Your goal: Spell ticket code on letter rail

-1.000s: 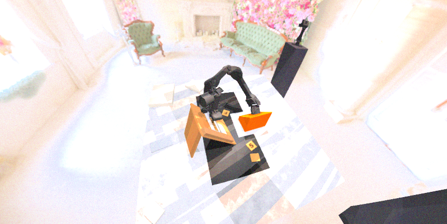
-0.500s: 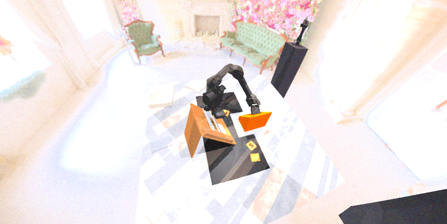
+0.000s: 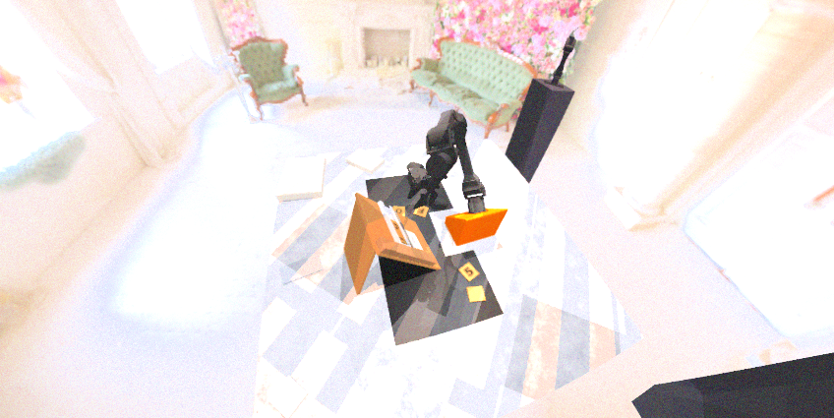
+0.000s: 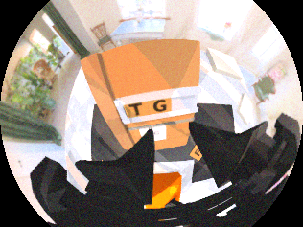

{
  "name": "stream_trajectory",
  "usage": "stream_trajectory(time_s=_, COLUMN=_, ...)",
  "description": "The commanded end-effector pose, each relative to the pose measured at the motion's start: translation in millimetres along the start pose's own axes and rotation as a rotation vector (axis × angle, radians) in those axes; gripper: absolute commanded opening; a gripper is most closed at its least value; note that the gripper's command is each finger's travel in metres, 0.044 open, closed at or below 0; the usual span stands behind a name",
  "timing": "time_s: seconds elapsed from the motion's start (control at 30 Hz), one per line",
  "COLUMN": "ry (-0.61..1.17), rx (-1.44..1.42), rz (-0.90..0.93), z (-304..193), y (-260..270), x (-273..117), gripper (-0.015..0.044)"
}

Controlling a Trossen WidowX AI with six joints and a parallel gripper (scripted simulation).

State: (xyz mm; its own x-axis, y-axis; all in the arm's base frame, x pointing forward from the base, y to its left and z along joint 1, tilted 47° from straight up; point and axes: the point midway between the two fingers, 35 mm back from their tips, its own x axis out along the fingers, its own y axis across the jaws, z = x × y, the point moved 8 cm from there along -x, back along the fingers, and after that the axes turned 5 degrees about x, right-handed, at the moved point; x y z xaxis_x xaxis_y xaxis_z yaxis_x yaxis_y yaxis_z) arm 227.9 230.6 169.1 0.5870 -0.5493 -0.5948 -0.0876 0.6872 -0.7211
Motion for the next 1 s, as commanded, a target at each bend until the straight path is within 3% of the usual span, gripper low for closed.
stream_trajectory(time_s=0.0, ry=-0.223, rx=0.011, rz=0.034, z=-36, y=9, x=-42, gripper=0.0315)
stream_trajectory(time_s=0.17, ry=-0.303, rx=0.019, rz=0.055, z=-50, y=11, x=-56, gripper=0.0440)
stream_trajectory(time_s=0.97, ry=-0.303, rx=0.019, rz=0.055, z=-50, y=11, x=-56, gripper=0.0440)
